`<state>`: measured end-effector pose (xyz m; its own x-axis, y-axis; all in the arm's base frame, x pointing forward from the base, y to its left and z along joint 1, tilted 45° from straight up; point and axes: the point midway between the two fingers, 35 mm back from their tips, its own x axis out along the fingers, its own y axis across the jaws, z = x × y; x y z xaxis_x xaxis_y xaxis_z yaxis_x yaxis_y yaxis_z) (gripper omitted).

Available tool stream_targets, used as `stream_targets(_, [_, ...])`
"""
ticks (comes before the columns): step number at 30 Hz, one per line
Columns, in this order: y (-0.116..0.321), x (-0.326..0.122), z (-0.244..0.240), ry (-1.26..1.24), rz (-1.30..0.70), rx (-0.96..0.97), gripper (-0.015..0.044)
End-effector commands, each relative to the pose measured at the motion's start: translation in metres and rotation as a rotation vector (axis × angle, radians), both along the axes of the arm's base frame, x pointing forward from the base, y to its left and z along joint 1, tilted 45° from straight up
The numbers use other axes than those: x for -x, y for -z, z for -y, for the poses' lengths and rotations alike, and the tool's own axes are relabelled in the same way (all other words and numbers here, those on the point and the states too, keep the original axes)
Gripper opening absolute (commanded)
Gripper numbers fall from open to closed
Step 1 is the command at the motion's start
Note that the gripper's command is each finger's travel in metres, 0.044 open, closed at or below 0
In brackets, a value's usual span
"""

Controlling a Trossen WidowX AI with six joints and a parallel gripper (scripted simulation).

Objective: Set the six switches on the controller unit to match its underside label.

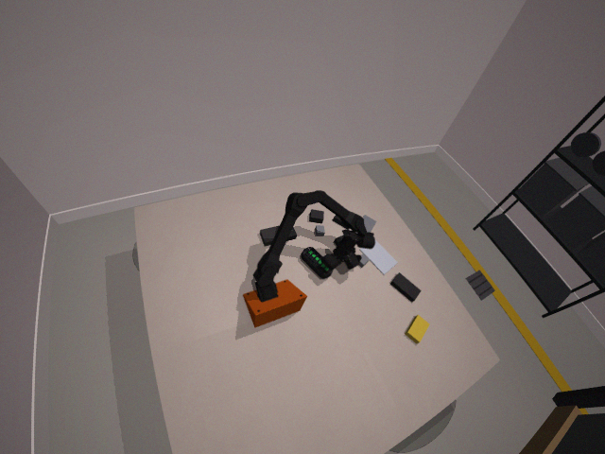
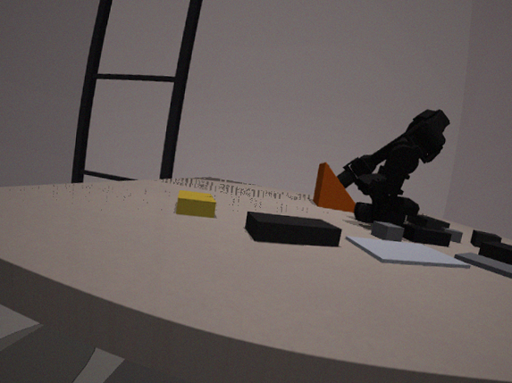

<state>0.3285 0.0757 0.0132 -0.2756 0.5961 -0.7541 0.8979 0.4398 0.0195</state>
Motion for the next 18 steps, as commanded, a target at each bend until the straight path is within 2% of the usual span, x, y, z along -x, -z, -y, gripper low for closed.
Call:
stream_targets(1, [0.0003, 0.0017, 0.0001, 0.002, 0.001, -0.003, 0.0000])
stream_targets(18, [0.0030, 0.0110, 0.0027, 0.002, 0.000, -0.003, 0.0000])
